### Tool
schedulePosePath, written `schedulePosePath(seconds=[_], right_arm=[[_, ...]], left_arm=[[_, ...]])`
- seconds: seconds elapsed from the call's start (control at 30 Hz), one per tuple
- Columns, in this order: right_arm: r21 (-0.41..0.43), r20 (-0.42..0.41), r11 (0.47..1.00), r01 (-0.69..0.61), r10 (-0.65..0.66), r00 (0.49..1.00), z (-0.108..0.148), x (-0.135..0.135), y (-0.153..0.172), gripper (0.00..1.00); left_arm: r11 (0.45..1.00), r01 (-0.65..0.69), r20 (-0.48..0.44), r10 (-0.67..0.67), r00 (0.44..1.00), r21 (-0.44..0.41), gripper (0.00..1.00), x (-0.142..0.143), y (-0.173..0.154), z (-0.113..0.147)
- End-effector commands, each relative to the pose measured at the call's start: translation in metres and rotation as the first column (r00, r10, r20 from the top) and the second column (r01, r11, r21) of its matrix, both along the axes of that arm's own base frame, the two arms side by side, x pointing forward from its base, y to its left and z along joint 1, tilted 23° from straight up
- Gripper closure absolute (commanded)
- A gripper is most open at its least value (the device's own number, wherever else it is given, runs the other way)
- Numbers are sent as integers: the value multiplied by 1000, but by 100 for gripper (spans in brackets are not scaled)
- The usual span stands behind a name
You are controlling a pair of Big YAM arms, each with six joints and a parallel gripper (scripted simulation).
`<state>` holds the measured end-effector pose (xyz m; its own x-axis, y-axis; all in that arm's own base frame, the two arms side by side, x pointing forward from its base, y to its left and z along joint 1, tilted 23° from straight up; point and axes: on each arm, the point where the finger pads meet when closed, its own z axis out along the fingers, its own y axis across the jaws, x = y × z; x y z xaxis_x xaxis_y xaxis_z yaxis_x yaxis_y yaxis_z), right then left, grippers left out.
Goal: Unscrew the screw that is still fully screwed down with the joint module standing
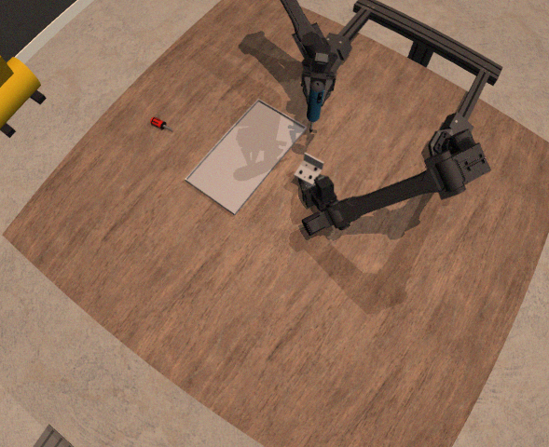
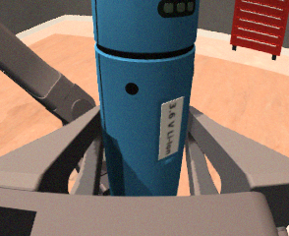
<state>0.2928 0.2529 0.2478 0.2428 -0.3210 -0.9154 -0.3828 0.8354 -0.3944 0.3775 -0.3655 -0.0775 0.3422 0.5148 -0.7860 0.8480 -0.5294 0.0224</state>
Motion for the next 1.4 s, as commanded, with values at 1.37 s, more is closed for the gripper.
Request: schedulePosePath(seconds=[1.37], right_arm=[[88, 83, 996, -6, -1, 997, 62, 20, 24, 58]], left_arm=[[1000, 2, 17, -2, 1000, -12, 41, 6, -4, 6]])
